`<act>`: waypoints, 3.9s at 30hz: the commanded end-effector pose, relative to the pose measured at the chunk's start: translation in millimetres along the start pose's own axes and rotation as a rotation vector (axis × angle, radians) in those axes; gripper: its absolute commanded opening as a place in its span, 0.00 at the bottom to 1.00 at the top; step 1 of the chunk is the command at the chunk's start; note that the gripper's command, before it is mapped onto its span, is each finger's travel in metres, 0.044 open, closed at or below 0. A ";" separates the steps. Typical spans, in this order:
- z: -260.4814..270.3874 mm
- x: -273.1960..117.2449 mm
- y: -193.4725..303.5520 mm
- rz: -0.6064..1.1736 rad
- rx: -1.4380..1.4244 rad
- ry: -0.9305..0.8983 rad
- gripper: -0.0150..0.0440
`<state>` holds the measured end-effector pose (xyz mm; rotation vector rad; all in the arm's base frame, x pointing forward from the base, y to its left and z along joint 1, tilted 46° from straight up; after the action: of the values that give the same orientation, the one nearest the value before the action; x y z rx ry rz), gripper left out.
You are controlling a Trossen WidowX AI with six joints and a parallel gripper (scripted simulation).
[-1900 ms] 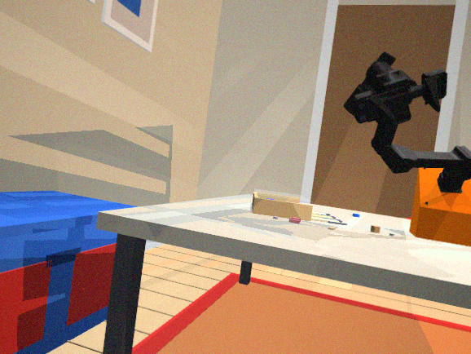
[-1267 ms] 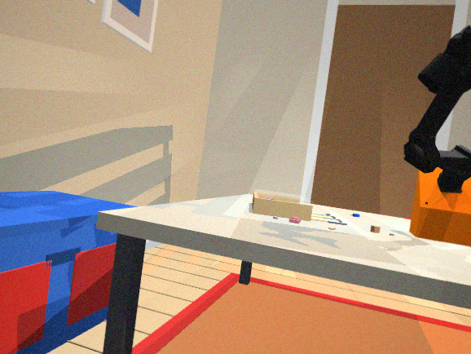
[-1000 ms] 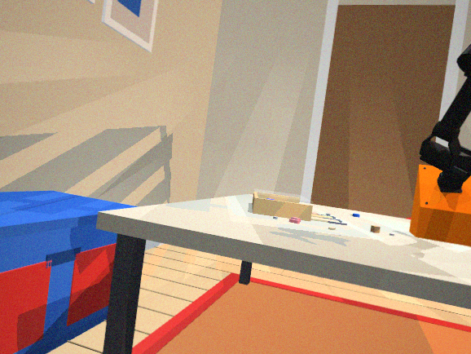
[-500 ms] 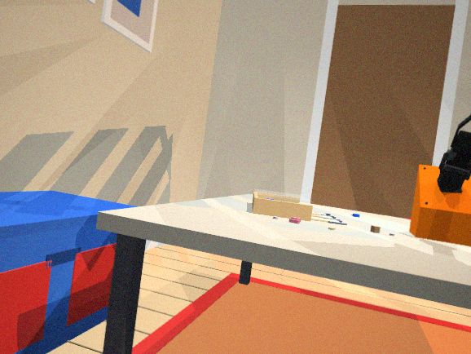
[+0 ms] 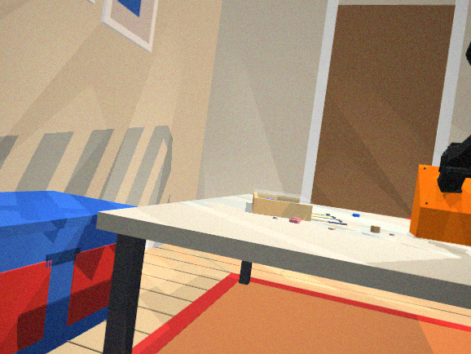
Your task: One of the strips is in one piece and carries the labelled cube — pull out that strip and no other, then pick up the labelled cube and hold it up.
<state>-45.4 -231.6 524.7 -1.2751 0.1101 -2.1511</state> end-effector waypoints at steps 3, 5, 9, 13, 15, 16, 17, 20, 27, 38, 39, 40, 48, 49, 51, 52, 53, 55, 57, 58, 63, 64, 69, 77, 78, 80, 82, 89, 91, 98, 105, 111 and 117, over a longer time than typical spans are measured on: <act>-2.6 -25.7 84.9 0.296 0.010 -0.074 0.93; -0.6 -37.3 107.8 0.379 0.029 -0.097 0.93; 5.6 -64.9 150.0 0.542 0.068 -0.146 0.93; 14.2 -98.6 187.7 0.705 0.108 -0.201 0.93; 18.2 -119.7 207.2 0.797 0.120 -0.242 0.93; 20.4 -131.3 216.6 0.845 0.127 -0.263 0.93; 22.6 -143.3 225.5 0.893 0.134 -0.285 0.93; 29.4 -181.5 248.6 1.035 0.157 -0.354 0.93; 43.6 -279.3 281.5 1.360 0.224 -0.527 0.93; 49.4 -436.4 271.3 1.858 0.362 -0.816 0.93; 48.4 -449.6 267.0 1.902 0.376 -0.842 0.93; 47.2 -462.6 262.1 1.947 0.390 -0.868 0.93; 30.2 -544.8 213.6 2.267 0.503 -1.047 0.93; 29.7 -546.3 212.4 2.274 0.506 -1.050 0.93; 29.7 -546.3 212.4 2.274 0.506 -1.050 0.93; 29.7 -546.3 212.4 2.274 0.506 -1.050 0.93; 29.7 -546.3 212.4 2.274 0.506 -1.050 0.93; 29.7 -546.3 212.4 2.274 0.506 -1.050 0.93; 29.7 -546.3 212.4 2.274 0.506 -1.050 0.93; 29.7 -546.3 212.4 2.274 0.506 -1.050 0.93; 40.5 -565.6 234.2 2.316 0.353 -1.184 0.71; 43.5 -571.4 239.5 2.344 0.328 -1.215 0.67; 58.0 -599.3 260.1 2.483 0.219 -1.385 0.44; 79.0 -637.4 275.2 2.677 0.106 -1.678 0.25; 81.4 -641.5 275.7 2.700 0.097 -1.717 0.25; 86.2 -649.5 275.7 2.745 0.084 -1.795 0.25; 90.9 -656.7 274.5 2.789 0.077 -1.875 0.25; 94.2 -661.6 273.1 2.820 0.076 -1.932 0.25; 94.2 -661.6 273.1 2.820 0.076 -1.932 0.25; 94.2 -661.6 273.1 2.820 0.076 -1.932 0.25; 94.0 -665.4 272.4 2.820 0.075 -1.932 0.25; 93.2 -675.2 270.4 2.820 0.075 -1.932 0.25; 92.2 -684.9 268.2 2.820 0.075 -1.932 0.25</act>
<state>386.0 -50.0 -43.9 -0.8022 0.4419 1.4489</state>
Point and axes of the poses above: the point midway between the two fingers, 35 mm back from their tips, its own x axis out along the fingers, its own z axis across the jaws, y = z × x, the point moved 5 cm from there along -x, back along the fingers, and after that the axes turned 2 degrees about -x, right-handed, at the moved point
